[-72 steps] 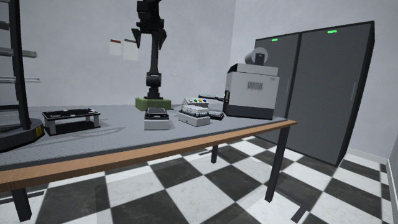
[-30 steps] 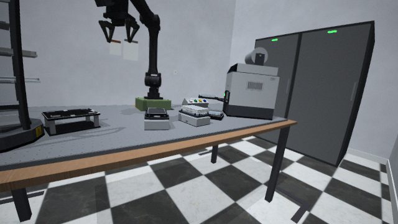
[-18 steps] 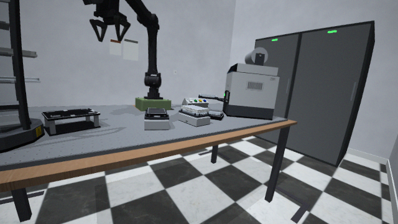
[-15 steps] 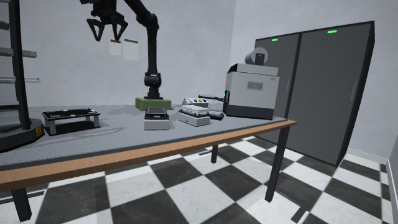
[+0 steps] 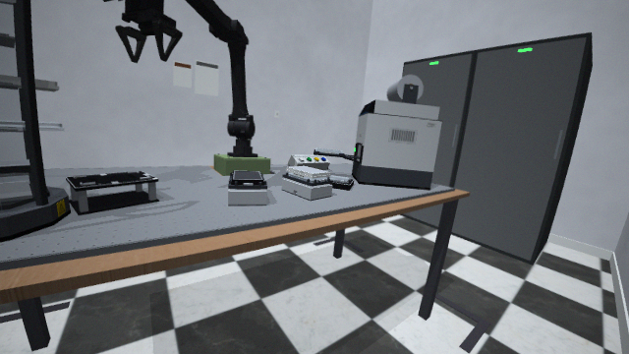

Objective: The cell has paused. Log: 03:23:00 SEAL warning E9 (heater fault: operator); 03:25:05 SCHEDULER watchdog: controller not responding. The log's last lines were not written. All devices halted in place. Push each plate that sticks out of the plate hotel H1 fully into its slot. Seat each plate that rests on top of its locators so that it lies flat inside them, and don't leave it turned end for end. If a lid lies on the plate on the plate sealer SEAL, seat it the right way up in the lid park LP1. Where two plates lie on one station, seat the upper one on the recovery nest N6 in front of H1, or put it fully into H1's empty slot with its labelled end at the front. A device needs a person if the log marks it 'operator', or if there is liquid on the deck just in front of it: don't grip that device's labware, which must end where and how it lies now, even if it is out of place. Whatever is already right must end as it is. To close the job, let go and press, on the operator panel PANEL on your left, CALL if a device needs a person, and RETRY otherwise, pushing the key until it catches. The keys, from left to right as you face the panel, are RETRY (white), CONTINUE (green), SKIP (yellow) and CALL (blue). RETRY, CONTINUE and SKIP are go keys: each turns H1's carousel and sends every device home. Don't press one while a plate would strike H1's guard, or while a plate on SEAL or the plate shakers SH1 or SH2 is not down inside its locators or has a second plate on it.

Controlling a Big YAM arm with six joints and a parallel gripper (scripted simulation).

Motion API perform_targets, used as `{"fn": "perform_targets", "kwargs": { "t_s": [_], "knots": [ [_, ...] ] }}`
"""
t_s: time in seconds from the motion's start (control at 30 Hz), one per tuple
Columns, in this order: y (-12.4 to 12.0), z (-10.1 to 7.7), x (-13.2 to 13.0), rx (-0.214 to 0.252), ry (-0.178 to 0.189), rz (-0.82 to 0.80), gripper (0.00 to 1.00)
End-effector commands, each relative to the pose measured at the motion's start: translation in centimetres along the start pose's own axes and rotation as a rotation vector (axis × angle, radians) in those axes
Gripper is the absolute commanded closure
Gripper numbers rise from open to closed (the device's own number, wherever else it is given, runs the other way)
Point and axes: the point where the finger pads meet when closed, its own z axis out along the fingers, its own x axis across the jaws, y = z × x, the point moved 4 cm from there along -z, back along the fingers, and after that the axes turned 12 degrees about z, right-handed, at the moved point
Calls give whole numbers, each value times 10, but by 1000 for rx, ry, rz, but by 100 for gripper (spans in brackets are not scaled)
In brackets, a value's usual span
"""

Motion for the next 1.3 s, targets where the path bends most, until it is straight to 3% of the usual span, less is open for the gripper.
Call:
{"fn": "perform_targets", "kwargs": {
  "t_s": [0.0, 0.67, 0.77, 0.83, 1.27],
  "knots": [
    [20, -16, -11, -25, 5, -7, 0],
    [69, -15, -50, -37, 5, -6, 0],
    [51, -17, -47, -102, 7, 24, 0],
    [51, -17, -47, -102, 7, 24, 0],
    [39, -14, -40, -393, 25, 100, 0]
  ]
}}
